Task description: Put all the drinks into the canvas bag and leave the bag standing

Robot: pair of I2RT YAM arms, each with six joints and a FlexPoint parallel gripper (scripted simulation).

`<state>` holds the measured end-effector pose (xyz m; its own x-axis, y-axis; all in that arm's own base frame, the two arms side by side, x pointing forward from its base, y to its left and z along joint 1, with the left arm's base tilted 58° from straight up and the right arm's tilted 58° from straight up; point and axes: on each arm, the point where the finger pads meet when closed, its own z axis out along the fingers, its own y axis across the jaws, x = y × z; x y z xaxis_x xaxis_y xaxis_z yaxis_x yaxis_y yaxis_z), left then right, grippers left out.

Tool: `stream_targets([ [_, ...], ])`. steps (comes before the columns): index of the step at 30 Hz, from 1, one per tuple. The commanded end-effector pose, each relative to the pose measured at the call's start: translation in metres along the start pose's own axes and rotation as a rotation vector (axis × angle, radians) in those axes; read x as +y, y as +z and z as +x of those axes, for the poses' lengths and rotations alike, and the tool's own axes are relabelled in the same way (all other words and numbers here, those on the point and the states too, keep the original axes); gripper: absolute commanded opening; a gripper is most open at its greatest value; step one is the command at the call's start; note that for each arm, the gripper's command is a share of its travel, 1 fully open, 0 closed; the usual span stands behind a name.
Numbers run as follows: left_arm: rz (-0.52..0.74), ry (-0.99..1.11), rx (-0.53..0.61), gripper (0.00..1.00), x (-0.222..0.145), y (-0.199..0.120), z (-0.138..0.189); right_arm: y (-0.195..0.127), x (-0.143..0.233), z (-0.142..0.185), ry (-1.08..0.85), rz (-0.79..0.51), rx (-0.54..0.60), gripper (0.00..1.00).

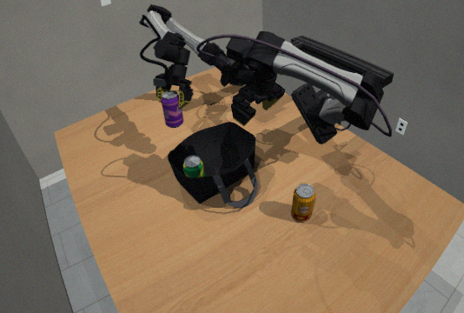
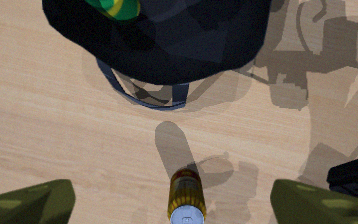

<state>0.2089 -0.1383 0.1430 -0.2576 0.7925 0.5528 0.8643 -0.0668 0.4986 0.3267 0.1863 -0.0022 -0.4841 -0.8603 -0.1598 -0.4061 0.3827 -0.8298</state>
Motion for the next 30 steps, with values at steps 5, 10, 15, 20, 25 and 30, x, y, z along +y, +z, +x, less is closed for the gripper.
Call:
stream_targets([
  [5,-0.003,-0.009,-0.03,1.0,0.003,-0.009,-0.004,-0.01,0.0,-0.034,0.103,0.025,-0.091,0.67],
  [10,-0.003,-0.009,-0.03,1.0,0.003,-0.009,-0.004,-0.008,0.016,-0.037,0.073,-0.015,-0.098,0.67],
  [15,-0.003,-0.009,-0.03,1.0,0.003,-0.009,-0.004,-0.007,0.025,-0.042,0.106,0.02,-0.091,0.67],
  [20,-0.003,-0.009,-0.03,1.0,0.003,-0.009,-0.004,-0.004,0.041,-0.047,0.101,0.017,-0.088,0.67],
  [25,-0.003,-0.009,-0.03,1.0,0.003,-0.009,-0.004,-0.002,0.056,-0.049,0.096,0.015,-0.082,0.67],
  [30,-0.003,-0.009,-0.03,1.0,0.003,-0.009,-0.004,0.001,0.067,-0.039,0.035,0.009,-0.038,0.67],
])
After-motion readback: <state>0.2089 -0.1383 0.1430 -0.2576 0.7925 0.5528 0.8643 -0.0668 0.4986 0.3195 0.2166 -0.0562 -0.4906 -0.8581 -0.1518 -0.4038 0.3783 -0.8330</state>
